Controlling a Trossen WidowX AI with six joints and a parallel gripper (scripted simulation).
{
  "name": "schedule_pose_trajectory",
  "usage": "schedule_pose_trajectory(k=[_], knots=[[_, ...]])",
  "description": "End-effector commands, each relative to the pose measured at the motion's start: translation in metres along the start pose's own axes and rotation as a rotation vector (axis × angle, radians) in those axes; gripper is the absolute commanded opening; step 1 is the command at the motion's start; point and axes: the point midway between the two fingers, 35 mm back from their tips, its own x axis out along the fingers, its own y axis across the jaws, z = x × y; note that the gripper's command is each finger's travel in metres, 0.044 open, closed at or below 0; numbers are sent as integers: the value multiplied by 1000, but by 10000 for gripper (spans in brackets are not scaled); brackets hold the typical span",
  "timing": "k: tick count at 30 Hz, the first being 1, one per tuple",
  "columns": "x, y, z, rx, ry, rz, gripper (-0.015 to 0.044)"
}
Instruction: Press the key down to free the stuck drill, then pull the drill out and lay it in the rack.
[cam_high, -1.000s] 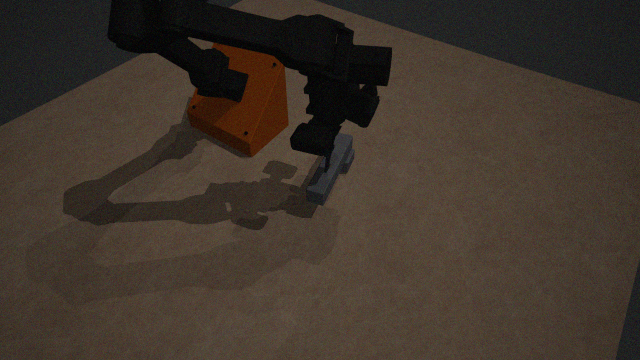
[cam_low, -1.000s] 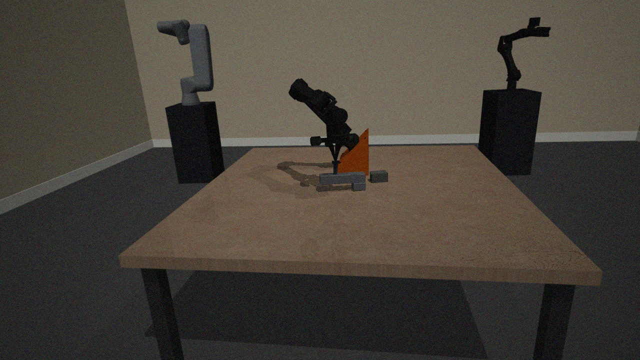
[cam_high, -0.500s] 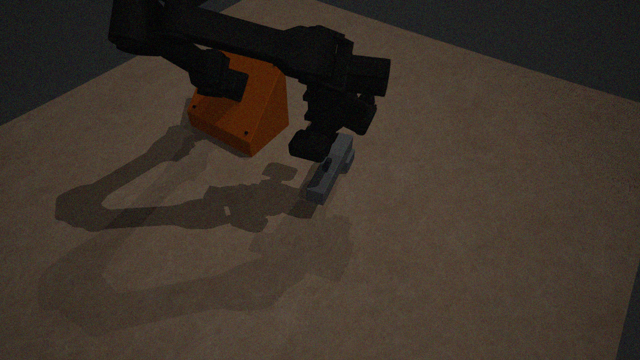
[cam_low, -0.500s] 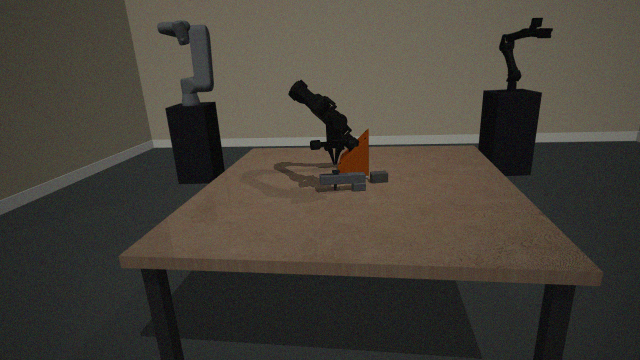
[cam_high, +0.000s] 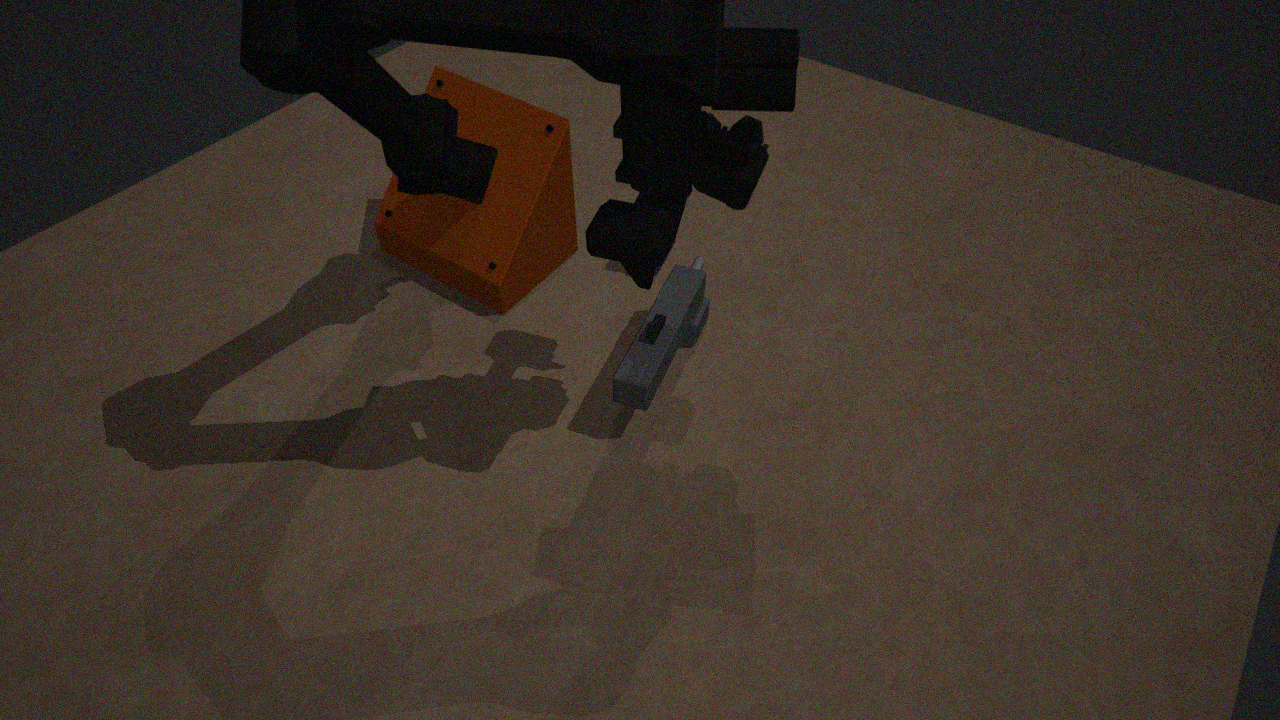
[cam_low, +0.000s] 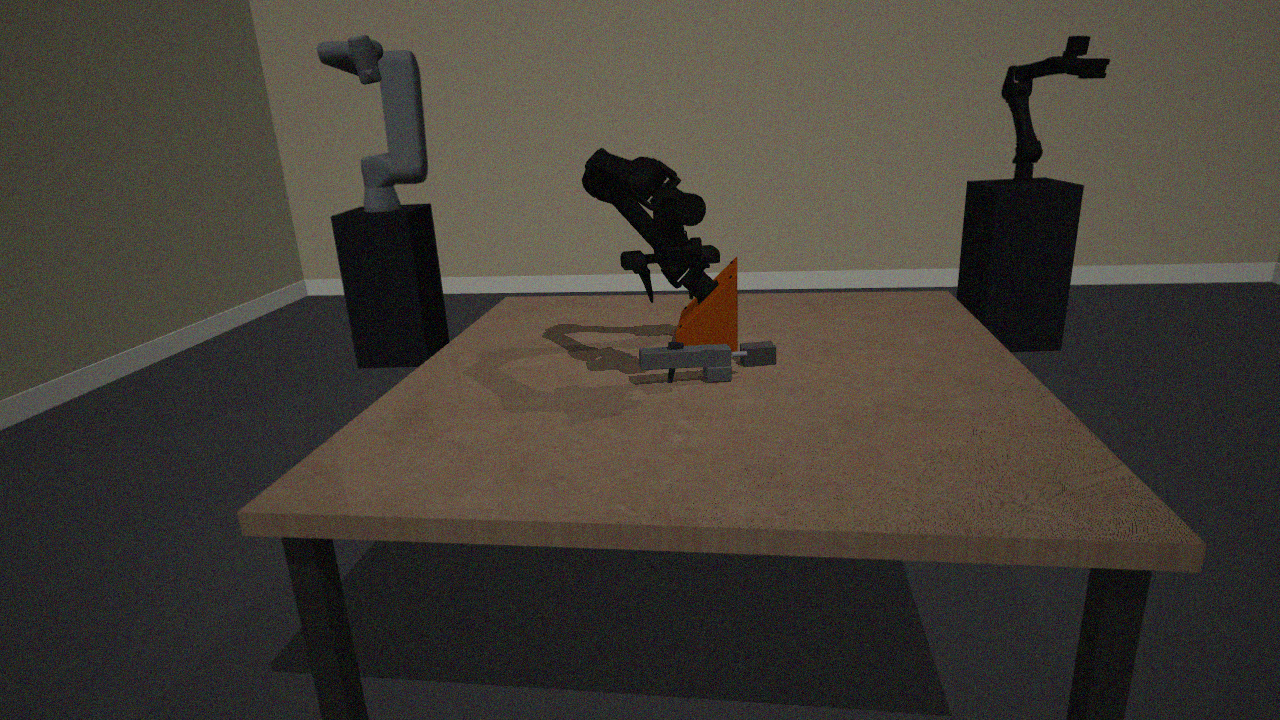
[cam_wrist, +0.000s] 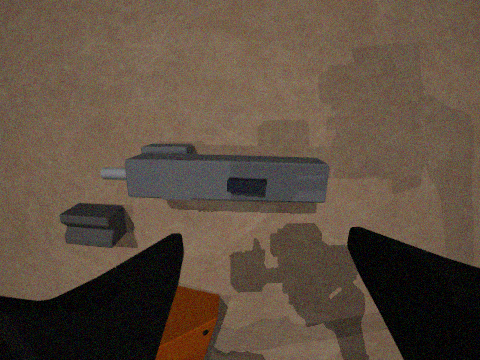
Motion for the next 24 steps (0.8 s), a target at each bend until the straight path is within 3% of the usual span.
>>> schedule_pose_trajectory(k=[1,8,15,24], knots=[[17,27,7,-236,8,2,440],[69,107,15,-999,8,10,440],[105,152,5,-1488,9,15,440],[107,156,3,-1524,9,16,440]])
